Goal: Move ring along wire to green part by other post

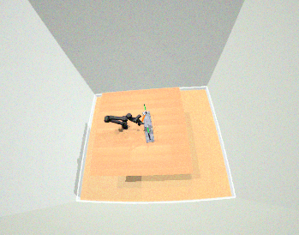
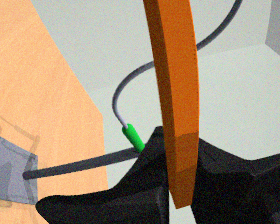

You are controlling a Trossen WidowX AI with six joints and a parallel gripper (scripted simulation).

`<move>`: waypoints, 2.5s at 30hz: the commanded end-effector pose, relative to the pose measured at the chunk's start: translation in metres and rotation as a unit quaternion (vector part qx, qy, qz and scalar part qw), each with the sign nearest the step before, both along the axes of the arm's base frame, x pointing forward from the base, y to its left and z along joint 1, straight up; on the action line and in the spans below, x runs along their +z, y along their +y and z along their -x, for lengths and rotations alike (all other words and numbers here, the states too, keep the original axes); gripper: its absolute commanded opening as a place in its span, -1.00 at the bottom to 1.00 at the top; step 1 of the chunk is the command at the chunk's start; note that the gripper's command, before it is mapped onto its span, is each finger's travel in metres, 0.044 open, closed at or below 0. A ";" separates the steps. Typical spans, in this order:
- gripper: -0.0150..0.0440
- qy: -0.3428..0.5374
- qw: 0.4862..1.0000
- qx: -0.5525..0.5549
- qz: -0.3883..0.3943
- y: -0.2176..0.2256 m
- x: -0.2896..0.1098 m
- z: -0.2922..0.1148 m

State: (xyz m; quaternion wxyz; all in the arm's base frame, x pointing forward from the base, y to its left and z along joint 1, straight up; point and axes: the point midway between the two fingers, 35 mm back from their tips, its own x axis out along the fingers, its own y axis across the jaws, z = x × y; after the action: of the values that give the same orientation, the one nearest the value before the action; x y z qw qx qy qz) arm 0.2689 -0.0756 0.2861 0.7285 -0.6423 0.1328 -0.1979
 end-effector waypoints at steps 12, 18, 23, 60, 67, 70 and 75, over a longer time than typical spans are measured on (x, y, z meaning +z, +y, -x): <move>-1.00 0.011 0.998 0.003 -0.065 0.004 -0.031 0.000; -1.00 0.016 0.994 0.004 -0.107 0.009 -0.044 0.000; -1.00 0.020 0.989 0.004 -0.145 0.013 -0.055 0.000; -1.00 0.031 0.861 0.046 -0.505 0.097 -0.139 -0.002; -1.00 0.035 0.824 0.046 -0.564 0.120 -0.146 0.001; -1.00 0.036 0.810 0.045 -0.584 0.129 -0.148 0.002; -1.00 0.038 0.789 0.045 -0.611 0.142 -0.149 0.003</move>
State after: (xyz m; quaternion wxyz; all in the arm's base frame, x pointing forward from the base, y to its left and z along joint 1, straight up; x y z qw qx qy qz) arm 0.2662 0.0567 0.1358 0.9692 -0.1009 0.2236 -0.0223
